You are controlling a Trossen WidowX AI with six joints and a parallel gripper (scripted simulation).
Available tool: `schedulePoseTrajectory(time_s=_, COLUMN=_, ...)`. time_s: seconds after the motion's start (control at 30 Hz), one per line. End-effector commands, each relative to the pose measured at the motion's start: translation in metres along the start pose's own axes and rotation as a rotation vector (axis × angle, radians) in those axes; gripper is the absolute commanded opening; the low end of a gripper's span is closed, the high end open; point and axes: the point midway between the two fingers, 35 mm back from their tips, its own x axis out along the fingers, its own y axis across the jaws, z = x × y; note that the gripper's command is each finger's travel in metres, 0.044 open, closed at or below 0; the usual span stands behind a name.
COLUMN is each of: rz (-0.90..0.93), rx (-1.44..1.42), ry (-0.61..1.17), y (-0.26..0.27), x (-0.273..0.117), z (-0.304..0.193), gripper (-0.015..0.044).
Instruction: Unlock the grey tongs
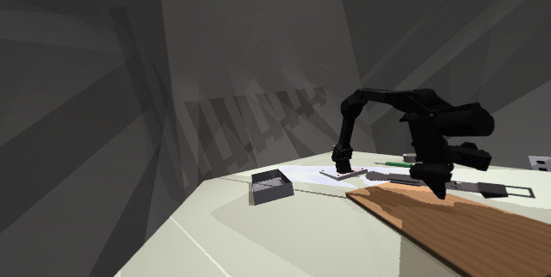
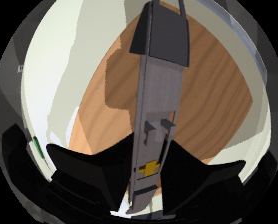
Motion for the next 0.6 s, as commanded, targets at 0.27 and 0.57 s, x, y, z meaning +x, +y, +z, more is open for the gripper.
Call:
schedulePoseTrajectory(time_s=0.27, rz=0.000, rx=0.000, ry=0.000, y=-0.0001, x=-0.0004, z=0.0001, gripper=0.0296)
schedulePoseTrajectory(time_s=0.57, rz=0.000, rx=0.000, ry=0.000, y=0.0027, x=-0.0019, z=0.0008, gripper=0.0440)
